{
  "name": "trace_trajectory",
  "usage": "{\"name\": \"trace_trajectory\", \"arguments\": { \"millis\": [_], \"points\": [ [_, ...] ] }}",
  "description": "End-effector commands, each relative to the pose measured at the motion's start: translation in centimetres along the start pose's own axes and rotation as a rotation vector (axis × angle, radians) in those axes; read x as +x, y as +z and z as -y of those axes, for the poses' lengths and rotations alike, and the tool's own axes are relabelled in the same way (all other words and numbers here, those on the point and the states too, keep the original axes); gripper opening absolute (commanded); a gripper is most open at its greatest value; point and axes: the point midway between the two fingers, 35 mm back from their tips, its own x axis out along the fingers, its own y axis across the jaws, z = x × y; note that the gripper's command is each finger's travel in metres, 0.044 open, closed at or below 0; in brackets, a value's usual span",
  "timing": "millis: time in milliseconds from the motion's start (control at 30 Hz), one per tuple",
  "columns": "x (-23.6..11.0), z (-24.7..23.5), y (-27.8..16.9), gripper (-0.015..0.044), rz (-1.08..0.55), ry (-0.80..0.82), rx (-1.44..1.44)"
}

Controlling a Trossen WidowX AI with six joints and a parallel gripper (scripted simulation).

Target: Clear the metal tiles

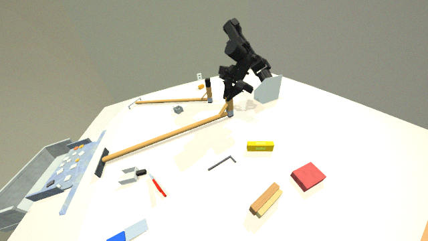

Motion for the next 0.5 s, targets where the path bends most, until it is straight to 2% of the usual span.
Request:
{"name": "trace_trajectory", "arguments": {
  "millis": [0,467],
  "points": [
    [-0.2,0.7,0.4,0.0000,0.012,0.003,0.018],
    [-0.2,2.6,0.2,0.0000,0.013,0.002,0.016]
  ]
}}
